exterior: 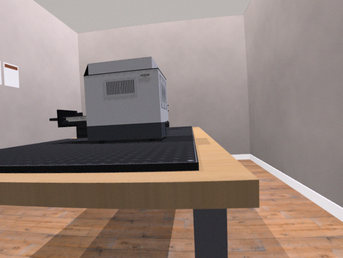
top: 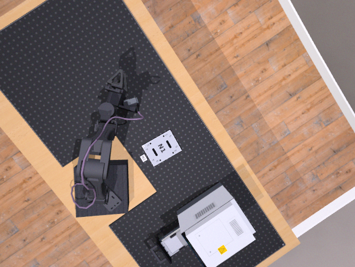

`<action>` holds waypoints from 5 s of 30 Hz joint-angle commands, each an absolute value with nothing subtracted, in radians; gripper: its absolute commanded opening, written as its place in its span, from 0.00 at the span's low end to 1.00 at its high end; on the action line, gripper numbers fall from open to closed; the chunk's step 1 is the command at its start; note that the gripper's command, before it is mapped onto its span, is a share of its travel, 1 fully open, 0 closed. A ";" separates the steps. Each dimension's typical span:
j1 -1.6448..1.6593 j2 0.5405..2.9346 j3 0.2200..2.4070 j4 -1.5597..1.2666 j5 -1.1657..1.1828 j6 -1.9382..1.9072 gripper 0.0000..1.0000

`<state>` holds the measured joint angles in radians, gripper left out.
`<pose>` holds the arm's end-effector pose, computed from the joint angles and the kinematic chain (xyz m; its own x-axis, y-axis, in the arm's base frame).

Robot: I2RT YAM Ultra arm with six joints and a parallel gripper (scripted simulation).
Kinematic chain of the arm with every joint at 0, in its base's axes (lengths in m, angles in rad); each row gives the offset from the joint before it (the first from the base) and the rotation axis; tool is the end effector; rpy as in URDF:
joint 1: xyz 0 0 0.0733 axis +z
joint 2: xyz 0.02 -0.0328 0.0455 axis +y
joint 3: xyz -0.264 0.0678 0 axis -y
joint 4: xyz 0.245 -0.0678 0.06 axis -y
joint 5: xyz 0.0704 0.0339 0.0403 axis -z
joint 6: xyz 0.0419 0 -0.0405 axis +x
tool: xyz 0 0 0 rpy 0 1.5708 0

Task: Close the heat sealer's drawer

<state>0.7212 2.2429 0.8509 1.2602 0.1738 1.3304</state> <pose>0.3027 0.2580 0.0801 -0.5301 0.8077 -0.2581 -0.0283 0.2873 0.9574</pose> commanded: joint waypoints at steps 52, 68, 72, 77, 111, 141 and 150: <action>0.362 2.038 1.019 0.785 0.163 1.033 0.45; 0.241 1.995 1.048 0.684 0.079 0.964 0.45; 0.220 1.976 1.067 0.618 0.118 0.926 0.45; 0.181 1.959 1.078 0.573 0.105 0.897 0.45; -0.055 1.851 1.147 0.297 0.018 0.709 0.45; -0.244 1.759 1.216 0.072 0.001 0.510 0.45; -0.292 1.737 1.242 0.010 0.024 0.449 0.45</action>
<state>-0.2790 1.7775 1.2003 0.0578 0.0067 0.4881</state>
